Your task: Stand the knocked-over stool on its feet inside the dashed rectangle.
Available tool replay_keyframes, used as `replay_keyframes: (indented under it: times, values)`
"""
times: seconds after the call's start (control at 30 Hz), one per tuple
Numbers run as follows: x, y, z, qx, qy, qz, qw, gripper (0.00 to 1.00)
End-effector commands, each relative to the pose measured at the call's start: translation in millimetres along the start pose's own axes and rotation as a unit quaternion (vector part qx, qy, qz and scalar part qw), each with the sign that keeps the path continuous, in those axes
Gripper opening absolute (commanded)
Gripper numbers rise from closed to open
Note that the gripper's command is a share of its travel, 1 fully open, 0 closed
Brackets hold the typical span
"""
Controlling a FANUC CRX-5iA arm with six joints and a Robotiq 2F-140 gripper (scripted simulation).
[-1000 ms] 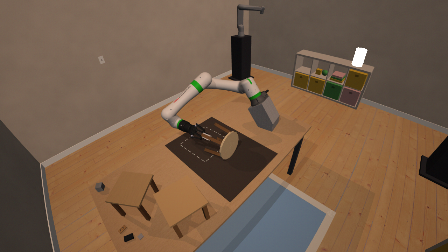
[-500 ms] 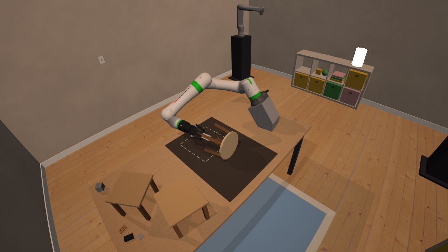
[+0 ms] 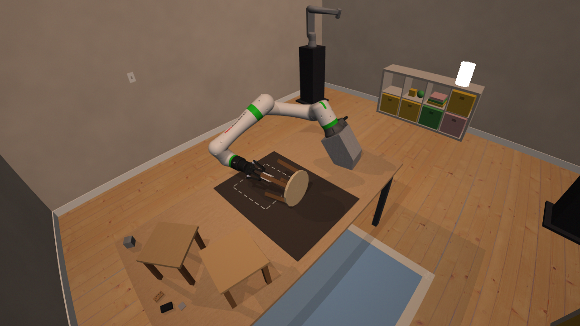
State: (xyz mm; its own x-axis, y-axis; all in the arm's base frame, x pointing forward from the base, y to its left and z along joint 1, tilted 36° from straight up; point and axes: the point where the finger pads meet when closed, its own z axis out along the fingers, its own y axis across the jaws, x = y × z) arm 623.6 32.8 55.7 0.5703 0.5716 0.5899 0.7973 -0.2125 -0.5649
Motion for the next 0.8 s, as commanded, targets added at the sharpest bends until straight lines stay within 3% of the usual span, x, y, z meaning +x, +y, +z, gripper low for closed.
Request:
replay_keyframes:
  times: [0.0,0.67,0.7,0.77]
  values:
    - [0.9,-0.1,-0.4,-0.001,0.0,-0.001,1.0,0.1]
    - [0.9,-0.1,-0.4,-0.001,0.0,-0.001,1.0,0.1]
    - [0.9,-0.1,-0.4,-0.001,0.0,-0.001,1.0,0.38]
    - [0.9,-0.1,-0.4,-0.001,0.0,-0.001,1.0,0.38]
